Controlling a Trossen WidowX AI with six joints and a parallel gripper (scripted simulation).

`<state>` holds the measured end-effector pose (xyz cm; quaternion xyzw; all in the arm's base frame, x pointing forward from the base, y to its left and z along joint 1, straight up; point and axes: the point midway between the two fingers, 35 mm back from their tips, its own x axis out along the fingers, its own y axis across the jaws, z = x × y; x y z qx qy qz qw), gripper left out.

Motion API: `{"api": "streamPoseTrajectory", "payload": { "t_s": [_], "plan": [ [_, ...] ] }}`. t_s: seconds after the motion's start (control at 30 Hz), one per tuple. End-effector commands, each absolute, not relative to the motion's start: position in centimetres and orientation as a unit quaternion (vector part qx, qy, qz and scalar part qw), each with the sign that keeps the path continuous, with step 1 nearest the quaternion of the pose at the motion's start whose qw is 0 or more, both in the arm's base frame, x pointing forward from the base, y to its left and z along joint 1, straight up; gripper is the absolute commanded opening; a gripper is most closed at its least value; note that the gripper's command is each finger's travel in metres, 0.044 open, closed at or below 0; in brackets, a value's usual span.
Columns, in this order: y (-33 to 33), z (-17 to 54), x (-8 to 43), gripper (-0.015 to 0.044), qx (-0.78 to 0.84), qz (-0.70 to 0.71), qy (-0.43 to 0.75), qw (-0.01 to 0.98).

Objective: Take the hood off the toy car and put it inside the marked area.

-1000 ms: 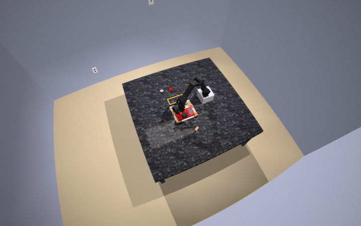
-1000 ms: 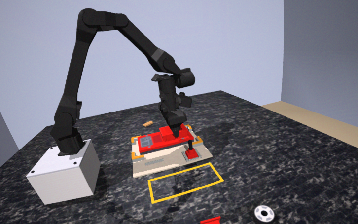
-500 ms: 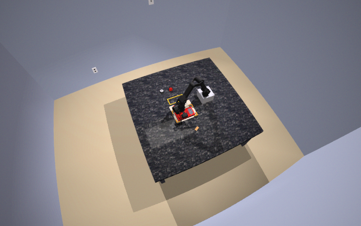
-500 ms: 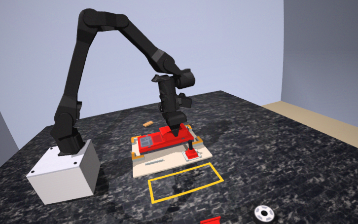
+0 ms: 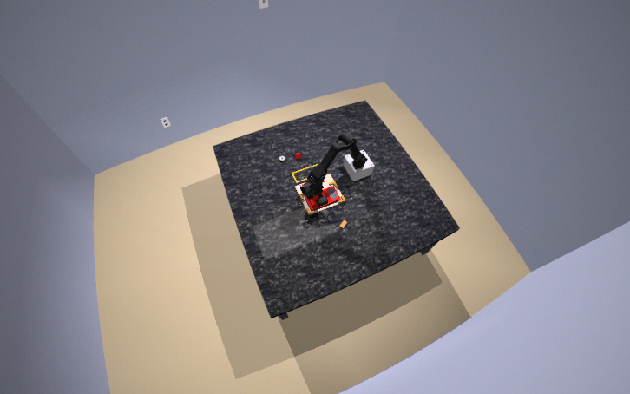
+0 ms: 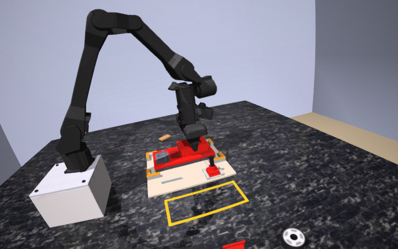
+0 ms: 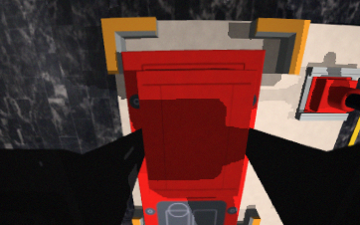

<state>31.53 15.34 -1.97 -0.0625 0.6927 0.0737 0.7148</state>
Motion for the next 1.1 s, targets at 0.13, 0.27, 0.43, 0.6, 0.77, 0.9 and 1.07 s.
{"api": "streamPoseTrajectory", "payload": {
  "t_s": [0.13,0.27,0.43,0.6,0.77,0.9,1.07],
  "plan": [
    [15.4,-1.3,31.6,0.0000,-0.062,0.075,0.691,0.716],
    [15.4,-1.0,31.6,0.0000,-0.062,0.075,0.691,0.716],
    [15.4,-0.7,31.6,0.0000,-0.062,0.074,0.691,0.716],
    [15.4,-0.4,31.6,0.0000,-0.062,0.074,0.691,0.716],
    [15.4,-0.1,31.6,0.0000,-0.062,0.074,0.691,0.716],
    [15.4,0.2,31.6,0.0000,-0.062,0.074,0.692,0.716],
    [15.4,0.5,31.5,0.0000,-0.062,0.074,0.692,0.716]
  ]
}}
